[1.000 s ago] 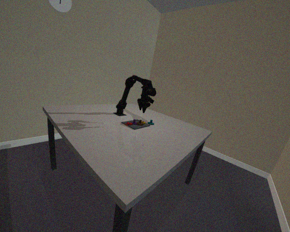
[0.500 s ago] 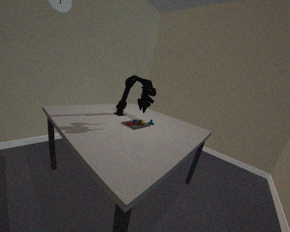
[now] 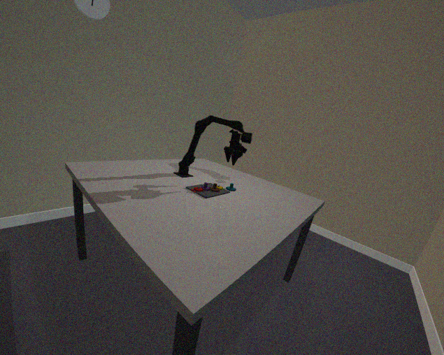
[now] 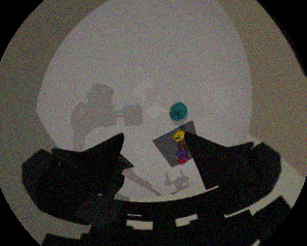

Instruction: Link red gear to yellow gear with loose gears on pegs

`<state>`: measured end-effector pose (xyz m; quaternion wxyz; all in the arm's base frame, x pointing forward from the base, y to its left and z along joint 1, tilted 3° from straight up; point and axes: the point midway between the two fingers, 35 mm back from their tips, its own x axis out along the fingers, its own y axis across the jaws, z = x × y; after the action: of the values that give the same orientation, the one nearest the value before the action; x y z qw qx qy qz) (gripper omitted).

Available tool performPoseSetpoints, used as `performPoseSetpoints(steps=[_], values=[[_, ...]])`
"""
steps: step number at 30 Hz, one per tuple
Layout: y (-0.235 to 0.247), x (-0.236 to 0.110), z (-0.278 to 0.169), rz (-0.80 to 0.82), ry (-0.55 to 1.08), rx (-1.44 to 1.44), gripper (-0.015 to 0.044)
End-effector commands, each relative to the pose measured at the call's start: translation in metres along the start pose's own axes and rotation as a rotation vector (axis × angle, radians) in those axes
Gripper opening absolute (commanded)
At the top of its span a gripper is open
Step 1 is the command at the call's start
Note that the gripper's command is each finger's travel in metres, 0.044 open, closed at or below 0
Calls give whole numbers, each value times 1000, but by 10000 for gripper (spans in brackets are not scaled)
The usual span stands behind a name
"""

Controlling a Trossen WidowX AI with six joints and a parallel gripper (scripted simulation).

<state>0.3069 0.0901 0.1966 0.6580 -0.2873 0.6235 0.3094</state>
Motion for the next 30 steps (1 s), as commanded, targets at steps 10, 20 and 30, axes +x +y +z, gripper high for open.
performPoseSetpoints(steps=[10,20,30], values=[[116,-20,33,6,-10,6,440],[116,-20,33,6,-10,6,440],[116,-20,33,6,-10,6,440]])
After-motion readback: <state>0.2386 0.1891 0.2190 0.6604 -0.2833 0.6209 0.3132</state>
